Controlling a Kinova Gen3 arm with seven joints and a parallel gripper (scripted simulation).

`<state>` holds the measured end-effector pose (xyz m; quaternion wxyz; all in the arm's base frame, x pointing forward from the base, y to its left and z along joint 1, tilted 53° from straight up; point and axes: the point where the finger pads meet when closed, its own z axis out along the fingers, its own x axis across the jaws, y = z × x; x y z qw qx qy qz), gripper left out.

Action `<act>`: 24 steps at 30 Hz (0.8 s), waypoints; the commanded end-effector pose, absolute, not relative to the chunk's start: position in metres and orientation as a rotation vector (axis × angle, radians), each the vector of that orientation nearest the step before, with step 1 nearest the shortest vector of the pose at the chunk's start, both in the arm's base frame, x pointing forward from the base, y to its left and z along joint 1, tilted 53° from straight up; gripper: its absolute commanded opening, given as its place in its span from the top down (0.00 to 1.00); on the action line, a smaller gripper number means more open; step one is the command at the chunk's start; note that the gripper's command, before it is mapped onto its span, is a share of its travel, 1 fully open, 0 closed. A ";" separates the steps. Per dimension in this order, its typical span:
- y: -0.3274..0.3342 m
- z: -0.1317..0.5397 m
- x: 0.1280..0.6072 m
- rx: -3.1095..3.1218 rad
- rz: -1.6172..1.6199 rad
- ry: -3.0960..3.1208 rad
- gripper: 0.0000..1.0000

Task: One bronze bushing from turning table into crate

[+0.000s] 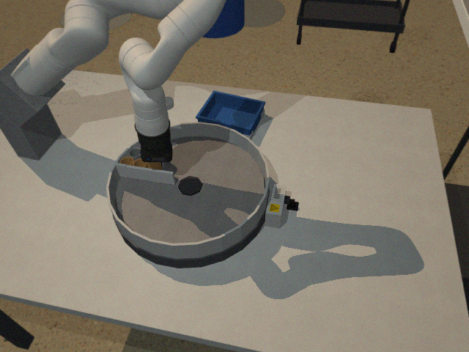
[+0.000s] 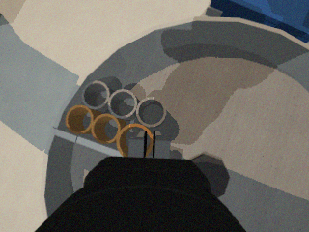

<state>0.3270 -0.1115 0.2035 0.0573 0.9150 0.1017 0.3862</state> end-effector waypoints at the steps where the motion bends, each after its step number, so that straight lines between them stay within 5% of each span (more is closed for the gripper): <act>1: -0.112 0.203 0.327 2.751 1.187 0.295 1.00; 24: -0.111 0.211 0.320 2.760 1.184 0.303 1.00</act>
